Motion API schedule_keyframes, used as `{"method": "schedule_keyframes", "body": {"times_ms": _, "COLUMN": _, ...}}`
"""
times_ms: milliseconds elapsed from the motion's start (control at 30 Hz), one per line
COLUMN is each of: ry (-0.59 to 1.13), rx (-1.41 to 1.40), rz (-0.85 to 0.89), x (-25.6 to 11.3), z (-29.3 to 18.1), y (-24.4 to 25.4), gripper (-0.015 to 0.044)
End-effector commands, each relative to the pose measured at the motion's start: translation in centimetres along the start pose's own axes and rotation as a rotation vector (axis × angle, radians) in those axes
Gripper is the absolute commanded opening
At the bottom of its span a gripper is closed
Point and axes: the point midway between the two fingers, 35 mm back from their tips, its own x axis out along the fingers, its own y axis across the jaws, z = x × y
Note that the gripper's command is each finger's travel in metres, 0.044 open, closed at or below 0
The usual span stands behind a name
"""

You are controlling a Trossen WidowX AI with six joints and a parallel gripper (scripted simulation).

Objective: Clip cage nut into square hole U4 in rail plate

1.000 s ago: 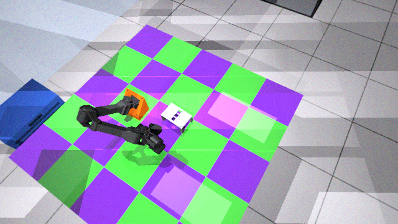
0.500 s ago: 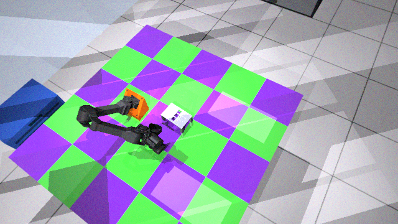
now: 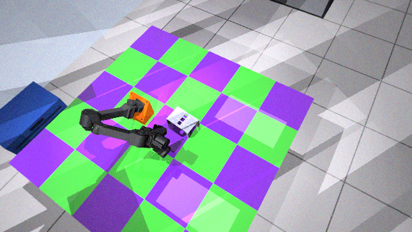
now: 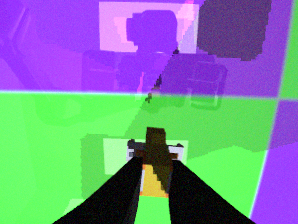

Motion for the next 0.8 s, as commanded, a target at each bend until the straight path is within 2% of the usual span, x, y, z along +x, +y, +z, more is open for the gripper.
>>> {"method": "schedule_keyframes", "body": {"times_ms": 0, "ry": -0.001, "rx": 0.002, "rz": -0.009, "x": -2.1, "z": 0.0, "y": -0.1, "gripper": 0.0037}}
{"method": "schedule_keyframes", "body": {"times_ms": 267, "ry": 0.001, "rx": 0.002, "rz": -0.009, "x": -4.0, "z": 0.1, "y": 0.0, "gripper": 0.0037}}
{"method": "schedule_keyframes", "body": {"times_ms": 500, "ry": 0.000, "rx": 0.001, "rz": -0.008, "x": -7.1, "z": 0.1, "y": 0.0, "gripper": 0.0037}}
{"method": "schedule_keyframes", "body": {"times_ms": 767, "ry": -0.009, "rx": 0.122, "rz": -0.017, "x": -7.4, "z": 2.2, "y": -0.6, "gripper": 0.0037}}
